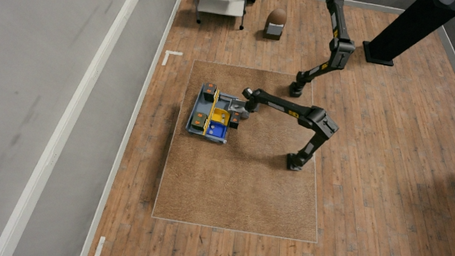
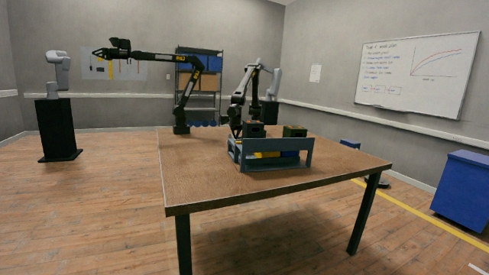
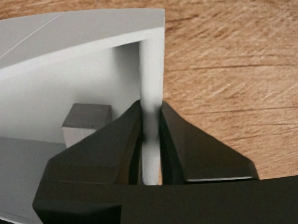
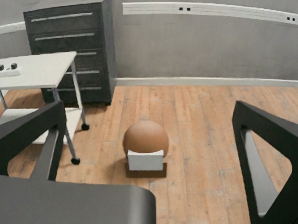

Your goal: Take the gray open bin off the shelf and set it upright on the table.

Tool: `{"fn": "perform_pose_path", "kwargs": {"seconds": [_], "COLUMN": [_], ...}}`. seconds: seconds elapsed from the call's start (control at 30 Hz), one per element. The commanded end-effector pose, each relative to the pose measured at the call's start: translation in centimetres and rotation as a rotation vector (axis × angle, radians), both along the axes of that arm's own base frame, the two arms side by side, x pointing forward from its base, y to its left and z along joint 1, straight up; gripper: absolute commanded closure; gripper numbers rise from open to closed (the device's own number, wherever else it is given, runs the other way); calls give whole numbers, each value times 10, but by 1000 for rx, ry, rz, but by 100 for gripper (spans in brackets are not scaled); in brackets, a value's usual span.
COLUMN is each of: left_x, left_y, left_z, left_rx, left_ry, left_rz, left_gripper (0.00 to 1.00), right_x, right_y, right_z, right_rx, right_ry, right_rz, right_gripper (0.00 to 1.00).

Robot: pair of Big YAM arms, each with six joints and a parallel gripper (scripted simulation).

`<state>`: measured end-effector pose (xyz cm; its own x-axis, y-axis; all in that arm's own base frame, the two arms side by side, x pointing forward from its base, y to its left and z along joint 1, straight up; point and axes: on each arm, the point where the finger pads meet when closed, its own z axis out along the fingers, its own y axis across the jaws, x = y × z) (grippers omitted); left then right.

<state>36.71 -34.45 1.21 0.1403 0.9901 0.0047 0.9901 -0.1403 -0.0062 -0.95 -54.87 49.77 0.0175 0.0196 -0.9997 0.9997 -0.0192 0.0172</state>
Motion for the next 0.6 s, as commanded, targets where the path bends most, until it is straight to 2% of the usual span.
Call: {"fn": "perform_pose_path", "kwargs": {"seconds": [0.0,0.57], "left_x": [4,-9], "left_y": [-13,-9], "left_z": [25,22], "left_rx": [-43,-39], "left_ry": [-56,-50], "left_rz": [-2,-4], "left_gripper": [100,100], "right_x": [-4,-4], "right_y": [4,4], "right_z": [3,3], "right_rx": [-20,-20], "right_ry": [18,18], "right_rz": [-6,-6], "right_gripper": [0,0]}}
